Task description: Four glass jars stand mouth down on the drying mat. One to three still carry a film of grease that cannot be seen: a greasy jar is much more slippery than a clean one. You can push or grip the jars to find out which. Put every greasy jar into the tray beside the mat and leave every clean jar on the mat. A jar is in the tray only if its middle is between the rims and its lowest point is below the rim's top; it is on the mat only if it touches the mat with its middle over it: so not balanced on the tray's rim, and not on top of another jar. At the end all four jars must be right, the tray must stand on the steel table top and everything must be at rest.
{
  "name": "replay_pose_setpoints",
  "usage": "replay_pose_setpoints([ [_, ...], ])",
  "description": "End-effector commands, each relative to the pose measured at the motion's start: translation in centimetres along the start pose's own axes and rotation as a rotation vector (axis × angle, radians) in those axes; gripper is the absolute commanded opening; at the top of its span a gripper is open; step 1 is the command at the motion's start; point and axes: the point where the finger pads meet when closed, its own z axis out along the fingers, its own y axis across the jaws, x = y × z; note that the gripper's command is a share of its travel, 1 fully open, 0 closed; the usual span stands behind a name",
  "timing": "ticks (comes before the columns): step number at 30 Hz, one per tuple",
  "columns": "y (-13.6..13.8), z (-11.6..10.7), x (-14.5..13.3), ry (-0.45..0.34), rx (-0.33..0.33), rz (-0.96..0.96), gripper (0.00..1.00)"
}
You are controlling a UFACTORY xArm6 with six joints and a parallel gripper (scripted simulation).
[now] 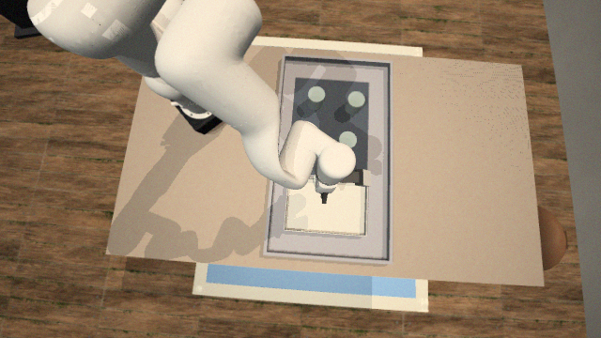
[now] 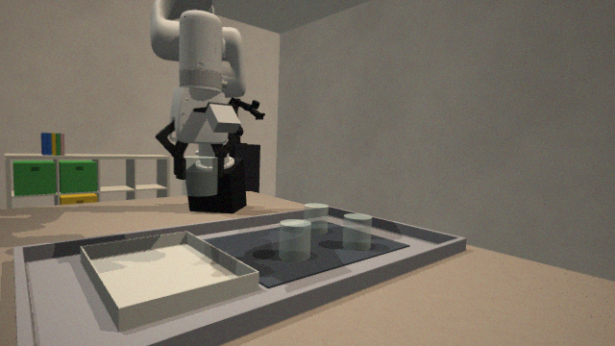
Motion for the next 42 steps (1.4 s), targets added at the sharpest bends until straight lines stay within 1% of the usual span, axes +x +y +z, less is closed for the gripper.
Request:
replay_pose_setpoints([
  [1,1.2,-0.1,0.6,0.003,0.0,0.0,0.0],
  [13,4.9,-0.1,2.0,0.003,0.0,0.0,0.0],
  [15,4.9,-0.1,2.0,0.003,0.0,0.0,0.0],
  [24,7.7,-0.1,3.0,0.003,0.0,0.0,0.0],
  [33,7.7,-0.1,3.0,0.003,0.0,0.0,0.0],
  [42,7.7,2.2,3.0,0.003,0.0,0.0,0.0],
])
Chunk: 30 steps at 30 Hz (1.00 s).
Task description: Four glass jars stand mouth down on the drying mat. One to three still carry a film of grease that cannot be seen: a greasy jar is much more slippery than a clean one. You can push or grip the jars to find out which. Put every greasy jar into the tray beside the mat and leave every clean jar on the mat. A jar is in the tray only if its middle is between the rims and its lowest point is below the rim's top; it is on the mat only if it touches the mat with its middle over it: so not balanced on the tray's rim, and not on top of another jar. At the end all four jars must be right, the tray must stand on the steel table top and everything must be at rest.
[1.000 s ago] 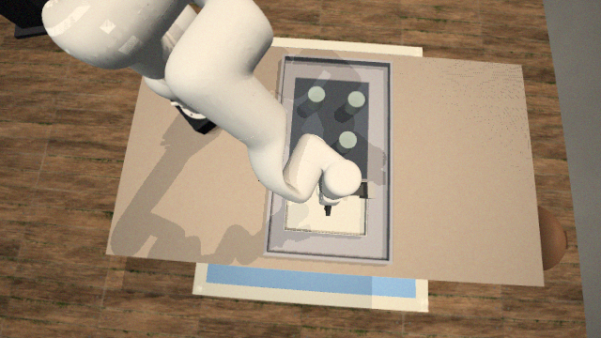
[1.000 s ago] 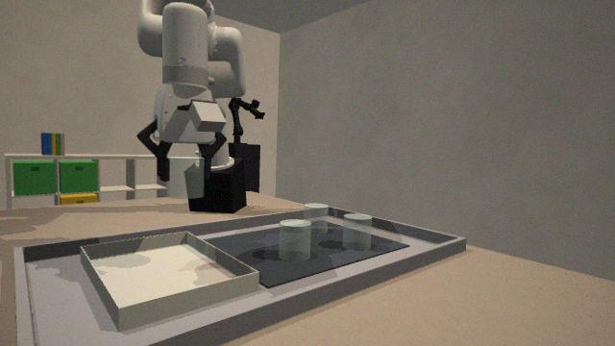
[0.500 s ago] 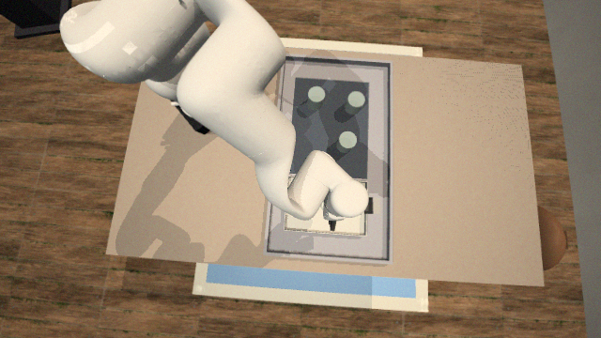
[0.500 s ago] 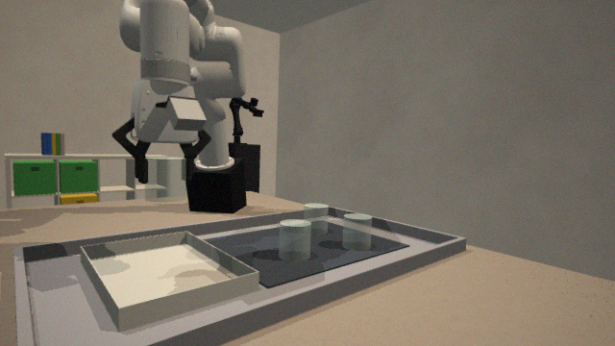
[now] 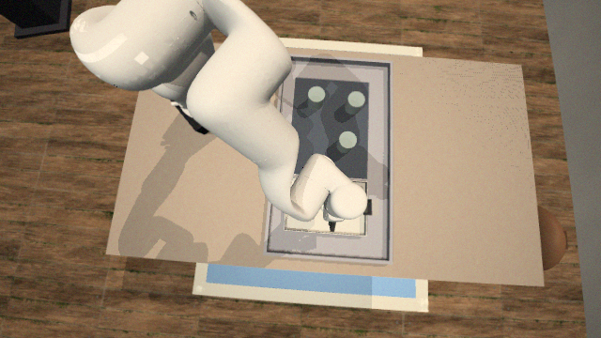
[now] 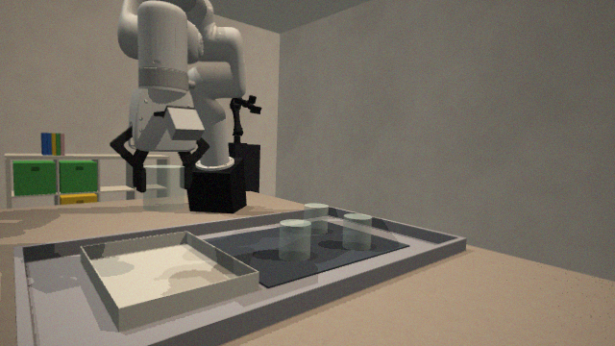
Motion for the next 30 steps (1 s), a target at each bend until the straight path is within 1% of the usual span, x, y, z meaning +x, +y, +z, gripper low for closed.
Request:
replay_pose_setpoints([
  [1,0.1,1.0,0.2,0.005,-0.003,0.0,0.0],
  [5,0.1,2.1,0.2,0.005,-0.003,0.0,0.0],
  [7,0.1,2.1,0.2,0.005,-0.003,0.0,0.0],
  [22,0.1,6.0,0.2,0.005,-0.003,0.0,0.0],
  [24,0.1,6.0,0.2,0.005,-0.003,0.0,0.0],
  [30,0.1,7.6,0.2,0.005,-0.003,0.0,0.0],
])
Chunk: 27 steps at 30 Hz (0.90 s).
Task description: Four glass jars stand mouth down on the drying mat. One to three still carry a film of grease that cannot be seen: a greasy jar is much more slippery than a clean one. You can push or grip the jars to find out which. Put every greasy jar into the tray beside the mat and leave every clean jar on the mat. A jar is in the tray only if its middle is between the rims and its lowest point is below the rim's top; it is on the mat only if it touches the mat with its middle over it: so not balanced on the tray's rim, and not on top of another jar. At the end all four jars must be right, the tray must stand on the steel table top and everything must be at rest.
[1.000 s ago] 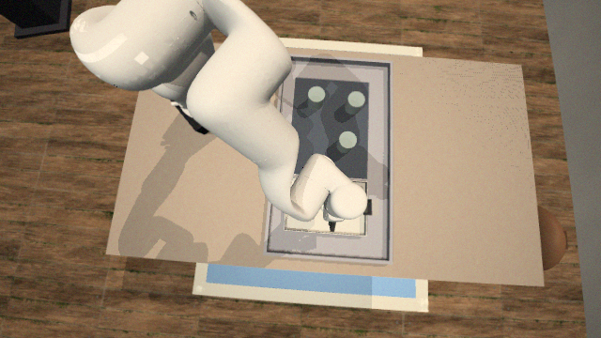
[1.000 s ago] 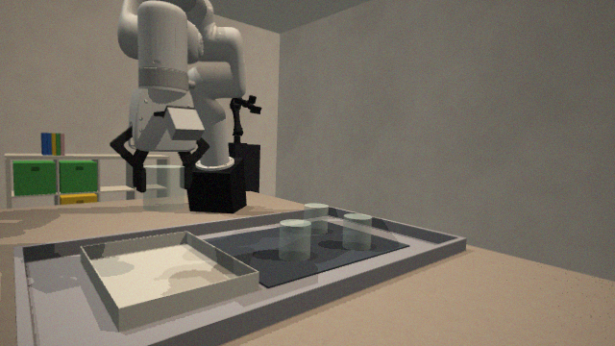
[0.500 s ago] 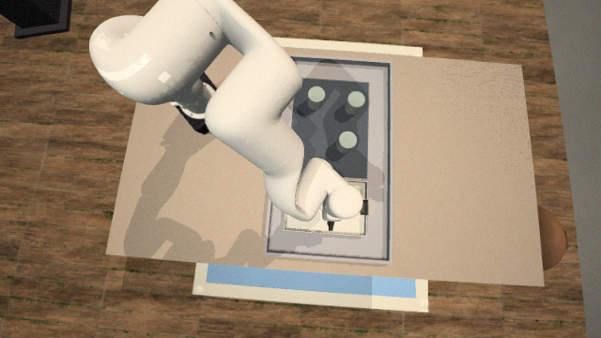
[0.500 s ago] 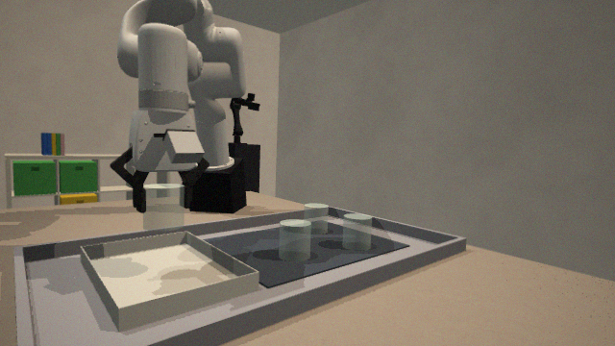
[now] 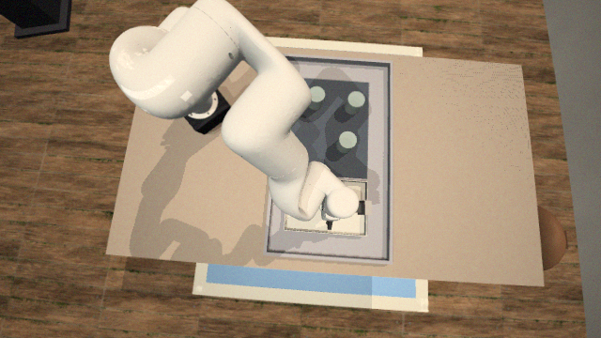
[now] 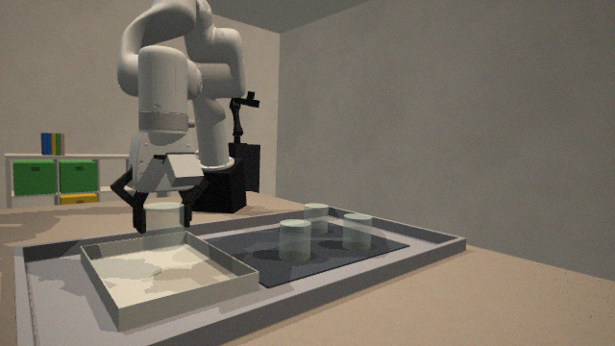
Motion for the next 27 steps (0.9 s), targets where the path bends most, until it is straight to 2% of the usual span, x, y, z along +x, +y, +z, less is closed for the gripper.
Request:
replay_pose_setpoints([
  [1,0.1,1.1,0.1,0.003,-0.002,0.0,0.0],
  [4,0.1,1.9,0.1,0.003,-0.002,0.0,0.0],
  [13,0.1,1.9,0.1,0.003,-0.002,0.0,0.0],
  [27,0.1,3.6,0.1,0.003,-0.002,0.0,0.0],
])
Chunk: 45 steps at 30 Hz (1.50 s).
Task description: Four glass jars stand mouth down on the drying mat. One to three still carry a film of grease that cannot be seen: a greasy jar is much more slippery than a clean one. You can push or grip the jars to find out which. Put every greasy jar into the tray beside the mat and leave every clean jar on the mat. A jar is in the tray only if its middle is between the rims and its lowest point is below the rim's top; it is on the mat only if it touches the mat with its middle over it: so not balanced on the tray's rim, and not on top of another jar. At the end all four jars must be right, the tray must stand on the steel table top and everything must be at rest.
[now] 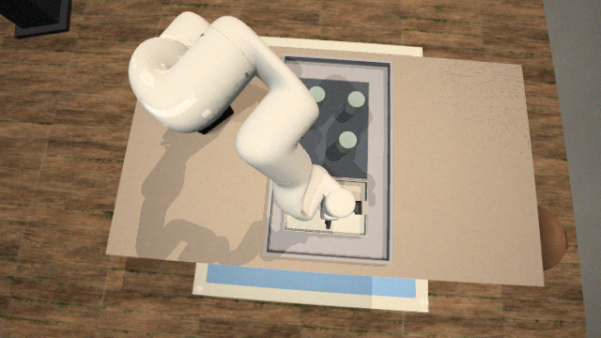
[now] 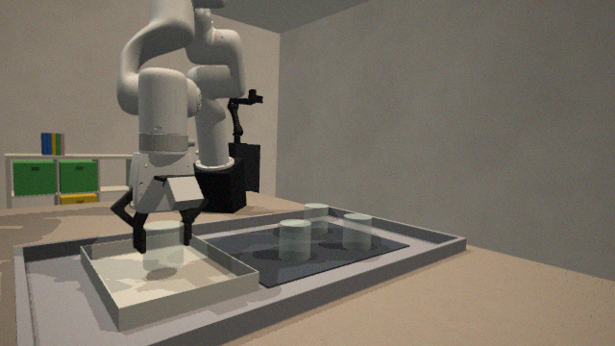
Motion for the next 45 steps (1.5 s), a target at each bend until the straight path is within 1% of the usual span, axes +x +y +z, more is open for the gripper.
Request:
replay_pose_setpoints([
  [1,0.1,0.2,0.2,0.004,-0.003,0.0,0.0],
  [7,0.1,1.0,0.2,0.004,-0.003,0.0,0.0],
  [13,0.1,1.0,0.2,0.004,-0.003,0.0,0.0],
  [14,0.1,1.0,0.2,0.004,-0.003,0.0,1.0],
  [35,0.1,1.0,0.2,0.004,-0.003,0.0,1.0],
  [45,0.1,-2.9,0.2,0.004,-0.003,0.0,1.0],
])
